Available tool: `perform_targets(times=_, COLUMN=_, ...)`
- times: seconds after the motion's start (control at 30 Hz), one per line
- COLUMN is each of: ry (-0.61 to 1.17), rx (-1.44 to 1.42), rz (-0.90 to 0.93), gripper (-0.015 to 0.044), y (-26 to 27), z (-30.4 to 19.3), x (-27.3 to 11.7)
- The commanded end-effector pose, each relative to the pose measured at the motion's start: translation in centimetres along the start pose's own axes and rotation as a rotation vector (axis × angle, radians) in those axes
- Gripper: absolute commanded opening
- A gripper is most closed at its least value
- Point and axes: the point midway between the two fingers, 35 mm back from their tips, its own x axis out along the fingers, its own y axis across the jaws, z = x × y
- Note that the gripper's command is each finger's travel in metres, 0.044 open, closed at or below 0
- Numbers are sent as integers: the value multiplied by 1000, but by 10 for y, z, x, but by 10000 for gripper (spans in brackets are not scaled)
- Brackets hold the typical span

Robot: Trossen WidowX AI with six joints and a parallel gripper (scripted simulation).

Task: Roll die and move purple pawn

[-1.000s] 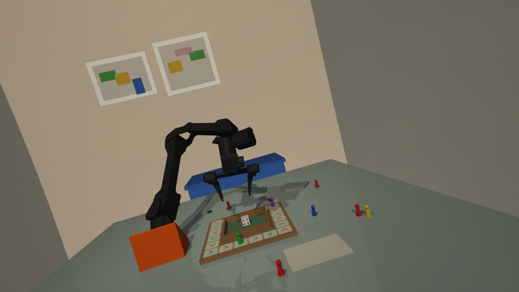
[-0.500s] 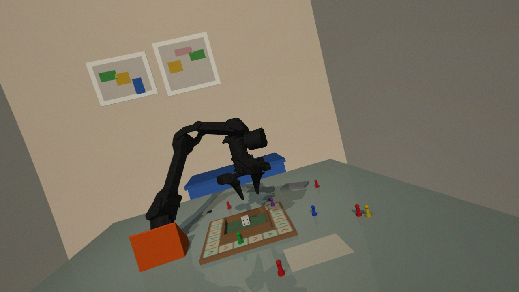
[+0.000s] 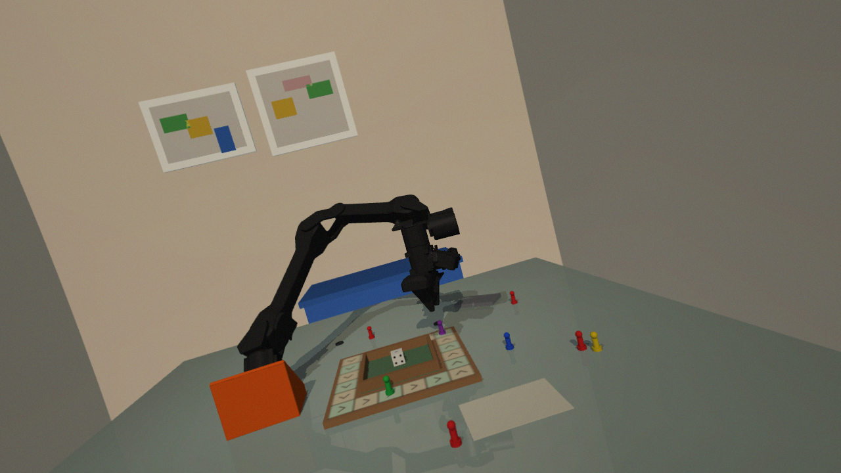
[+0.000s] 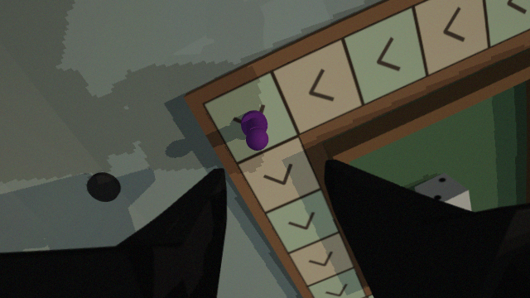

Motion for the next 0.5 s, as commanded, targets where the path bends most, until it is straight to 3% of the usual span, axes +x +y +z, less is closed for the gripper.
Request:
perform_targets(times=0.0, ry=7, rx=-15, rz=7, gripper=200, y=4, z=0, x=6)
perform_targets(times=0.47, ry=7, rx=-15, rz=7, gripper=200, y=4, z=1, x=30)
